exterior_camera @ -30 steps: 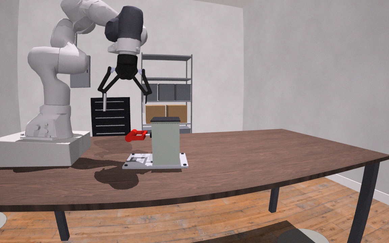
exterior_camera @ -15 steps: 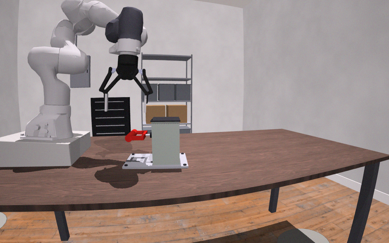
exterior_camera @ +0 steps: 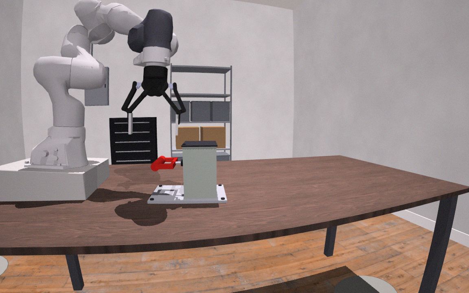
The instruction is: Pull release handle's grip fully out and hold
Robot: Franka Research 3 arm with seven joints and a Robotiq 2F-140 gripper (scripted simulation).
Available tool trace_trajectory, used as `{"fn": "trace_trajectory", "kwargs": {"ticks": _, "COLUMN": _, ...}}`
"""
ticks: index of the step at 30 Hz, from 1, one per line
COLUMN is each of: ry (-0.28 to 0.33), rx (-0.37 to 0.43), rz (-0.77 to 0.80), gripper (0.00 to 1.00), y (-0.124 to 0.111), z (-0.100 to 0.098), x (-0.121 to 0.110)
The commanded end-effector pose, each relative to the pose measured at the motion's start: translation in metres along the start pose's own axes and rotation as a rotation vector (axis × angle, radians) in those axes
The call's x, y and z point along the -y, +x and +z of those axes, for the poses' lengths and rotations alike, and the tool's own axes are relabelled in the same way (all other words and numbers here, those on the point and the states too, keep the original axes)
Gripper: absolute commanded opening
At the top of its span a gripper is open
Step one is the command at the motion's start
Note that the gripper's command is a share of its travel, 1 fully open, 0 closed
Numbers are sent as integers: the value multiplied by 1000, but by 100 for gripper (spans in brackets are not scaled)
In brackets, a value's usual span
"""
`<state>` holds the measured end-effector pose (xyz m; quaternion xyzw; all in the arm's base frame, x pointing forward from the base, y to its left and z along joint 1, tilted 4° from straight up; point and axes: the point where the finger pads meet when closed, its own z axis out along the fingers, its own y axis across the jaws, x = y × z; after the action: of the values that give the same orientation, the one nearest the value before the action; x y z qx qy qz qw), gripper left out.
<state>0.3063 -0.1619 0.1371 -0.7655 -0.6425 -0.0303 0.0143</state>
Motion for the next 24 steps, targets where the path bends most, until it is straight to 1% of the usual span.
{"fn": "trace_trajectory", "kwargs": {"ticks": 1, "ry": -4, "rx": 3, "rz": 18, "gripper": 100, "y": -1, "z": 0, "x": -1}}
{"fn": "trace_trajectory", "kwargs": {"ticks": 2, "ry": -25, "rx": 20, "rz": 62, "gripper": 100, "y": 3, "z": 0, "x": -7}}
{"fn": "trace_trajectory", "kwargs": {"ticks": 11, "ry": -25, "rx": 20, "rz": 62, "gripper": 100, "y": 3, "z": 0, "x": -7}}
{"fn": "trace_trajectory", "kwargs": {"ticks": 13, "ry": -44, "rx": 33, "rz": 98, "gripper": 100, "y": 7, "z": 0, "x": -12}}
{"fn": "trace_trajectory", "kwargs": {"ticks": 24, "ry": -44, "rx": 34, "rz": 100, "gripper": 100, "y": 7, "z": 0, "x": -13}}
